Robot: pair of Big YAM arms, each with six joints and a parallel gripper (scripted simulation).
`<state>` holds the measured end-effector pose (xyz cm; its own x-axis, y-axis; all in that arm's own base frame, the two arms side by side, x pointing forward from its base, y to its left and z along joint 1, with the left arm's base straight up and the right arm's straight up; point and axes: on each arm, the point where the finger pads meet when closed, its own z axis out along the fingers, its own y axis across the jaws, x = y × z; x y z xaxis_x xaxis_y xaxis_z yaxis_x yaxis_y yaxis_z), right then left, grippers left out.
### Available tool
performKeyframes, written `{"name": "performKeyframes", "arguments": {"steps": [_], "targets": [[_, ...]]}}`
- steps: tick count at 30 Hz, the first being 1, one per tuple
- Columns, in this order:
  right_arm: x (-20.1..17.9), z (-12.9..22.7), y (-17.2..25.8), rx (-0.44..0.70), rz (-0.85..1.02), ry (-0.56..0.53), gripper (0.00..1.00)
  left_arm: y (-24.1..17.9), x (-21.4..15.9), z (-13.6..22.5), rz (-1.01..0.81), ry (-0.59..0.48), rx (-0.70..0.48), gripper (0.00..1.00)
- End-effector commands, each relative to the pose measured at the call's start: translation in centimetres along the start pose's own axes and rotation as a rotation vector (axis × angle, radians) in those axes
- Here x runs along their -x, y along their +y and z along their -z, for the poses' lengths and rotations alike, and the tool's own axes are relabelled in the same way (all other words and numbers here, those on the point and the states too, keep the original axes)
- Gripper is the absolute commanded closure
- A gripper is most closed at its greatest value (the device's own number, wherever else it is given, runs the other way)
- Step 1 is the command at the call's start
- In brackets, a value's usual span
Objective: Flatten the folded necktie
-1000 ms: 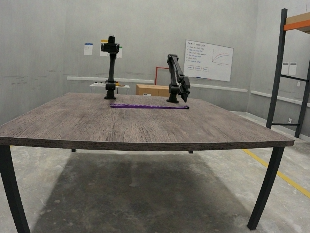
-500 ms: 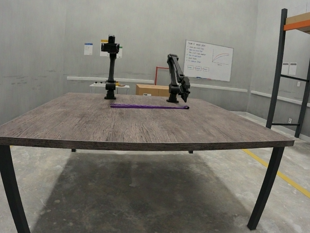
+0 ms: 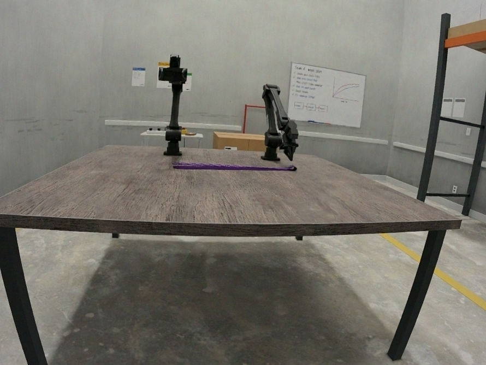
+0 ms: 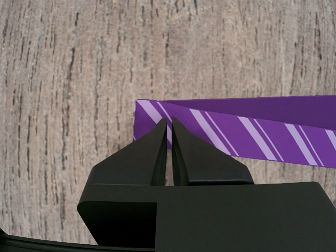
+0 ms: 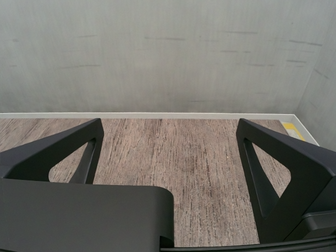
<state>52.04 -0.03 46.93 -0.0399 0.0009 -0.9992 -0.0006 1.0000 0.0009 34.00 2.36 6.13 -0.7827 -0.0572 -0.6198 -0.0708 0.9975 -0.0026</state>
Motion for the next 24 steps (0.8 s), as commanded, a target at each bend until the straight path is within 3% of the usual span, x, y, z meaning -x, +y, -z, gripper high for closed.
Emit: {"name": "performKeyframes", "arguments": {"steps": [1,24], "targets": [[1.2,0.0,0.0,0.000,0.000,-0.019,0.00,-0.1,1.2,-0.2,-0.004,-0.030,0.000,0.96],[1.2,0.0,0.0,0.000,0.000,-0.019,0.00,-0.1,-0.2,-2.0,-0.004,-0.030,0.000,0.96]]}}
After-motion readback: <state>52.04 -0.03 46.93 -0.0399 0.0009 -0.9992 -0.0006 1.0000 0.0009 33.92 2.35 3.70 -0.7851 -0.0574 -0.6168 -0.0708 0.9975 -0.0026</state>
